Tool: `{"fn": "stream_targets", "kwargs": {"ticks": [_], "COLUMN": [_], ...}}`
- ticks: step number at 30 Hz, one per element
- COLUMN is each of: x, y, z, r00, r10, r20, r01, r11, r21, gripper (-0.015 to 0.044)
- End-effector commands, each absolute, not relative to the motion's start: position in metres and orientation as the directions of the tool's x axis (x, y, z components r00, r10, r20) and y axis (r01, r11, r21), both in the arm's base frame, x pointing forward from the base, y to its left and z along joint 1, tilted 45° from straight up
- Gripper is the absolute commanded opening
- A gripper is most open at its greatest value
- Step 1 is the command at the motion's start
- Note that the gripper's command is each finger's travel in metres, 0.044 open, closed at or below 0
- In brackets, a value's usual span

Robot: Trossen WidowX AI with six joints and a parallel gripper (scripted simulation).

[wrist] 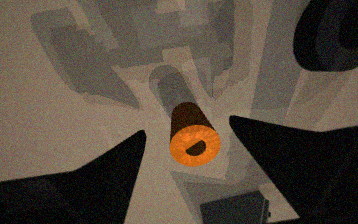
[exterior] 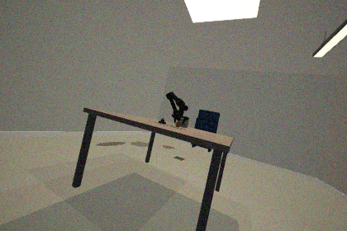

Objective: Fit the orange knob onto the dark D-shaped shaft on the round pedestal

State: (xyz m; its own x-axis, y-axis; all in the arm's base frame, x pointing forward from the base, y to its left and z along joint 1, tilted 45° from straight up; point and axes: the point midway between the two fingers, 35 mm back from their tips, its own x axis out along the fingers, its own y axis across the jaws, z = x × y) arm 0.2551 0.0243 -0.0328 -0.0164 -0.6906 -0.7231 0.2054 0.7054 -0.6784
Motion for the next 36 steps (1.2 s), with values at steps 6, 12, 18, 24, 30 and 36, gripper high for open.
{"fn": "stream_targets", "kwargs": {"ticks": [6, 12, 18, 24, 30, 36], "x": [0.252, 0.252, 0.252, 0.252, 0.252, 0.261], "y": [0.012, 0.008, 0.008, 0.008, 0.008, 0.029], "z": [-0.044, -0.047, -0.047, -0.047, -0.047, -0.032], "r00": [-0.02, -0.02, -0.02, -0.02, -0.02, -0.019], "r10": [-0.696, -0.696, -0.696, -0.696, -0.696, -0.692], "r20": [-0.718, -0.717, -0.717, -0.717, -0.717, -0.722], "r01": [0.2, 0.2, 0.2, 0.2, 0.2, 0.199], "r11": [0.701, 0.7, 0.7, 0.7, 0.7, 0.705], "r21": [-0.685, -0.685, -0.685, -0.685, -0.685, -0.681], "gripper": [0.044, 0.0414, 0.0256, 0.0157, 0.0078, 0.0]}}
